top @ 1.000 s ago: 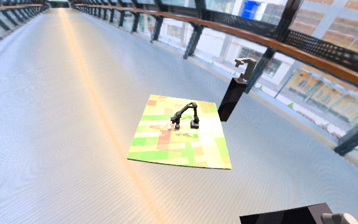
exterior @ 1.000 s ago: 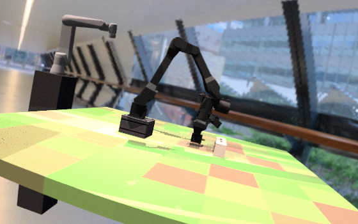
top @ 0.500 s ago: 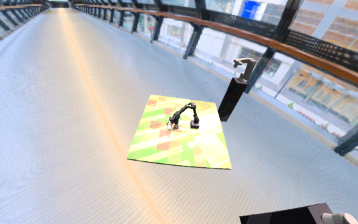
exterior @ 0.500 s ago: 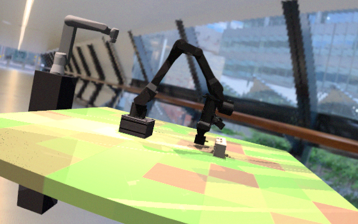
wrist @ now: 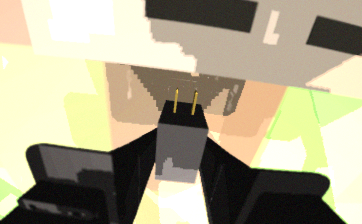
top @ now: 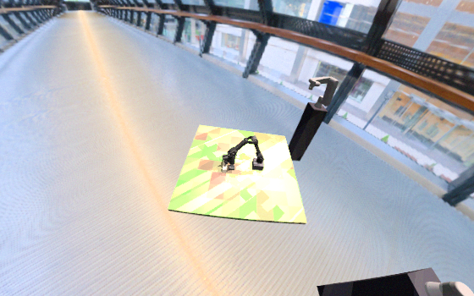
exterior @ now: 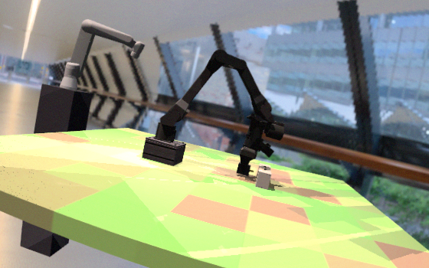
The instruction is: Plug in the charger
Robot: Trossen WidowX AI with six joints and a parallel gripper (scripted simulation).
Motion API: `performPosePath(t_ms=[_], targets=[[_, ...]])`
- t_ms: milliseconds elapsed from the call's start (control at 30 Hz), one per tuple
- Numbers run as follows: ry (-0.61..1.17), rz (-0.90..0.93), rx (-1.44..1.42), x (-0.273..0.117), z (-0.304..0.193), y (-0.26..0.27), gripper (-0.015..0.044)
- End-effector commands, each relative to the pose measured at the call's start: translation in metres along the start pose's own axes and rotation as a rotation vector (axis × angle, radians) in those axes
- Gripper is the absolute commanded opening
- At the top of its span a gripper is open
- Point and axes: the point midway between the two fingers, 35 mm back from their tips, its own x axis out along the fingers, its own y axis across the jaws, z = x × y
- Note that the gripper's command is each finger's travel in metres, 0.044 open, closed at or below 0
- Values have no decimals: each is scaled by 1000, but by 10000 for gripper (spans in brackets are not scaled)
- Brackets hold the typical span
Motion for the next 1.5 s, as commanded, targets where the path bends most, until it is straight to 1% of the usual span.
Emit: performPosePath(t_ms=[0,1467], targets=[[-3,4,-4,-1,5,1,0],[-4,4,-4,-2,10,2,0]])
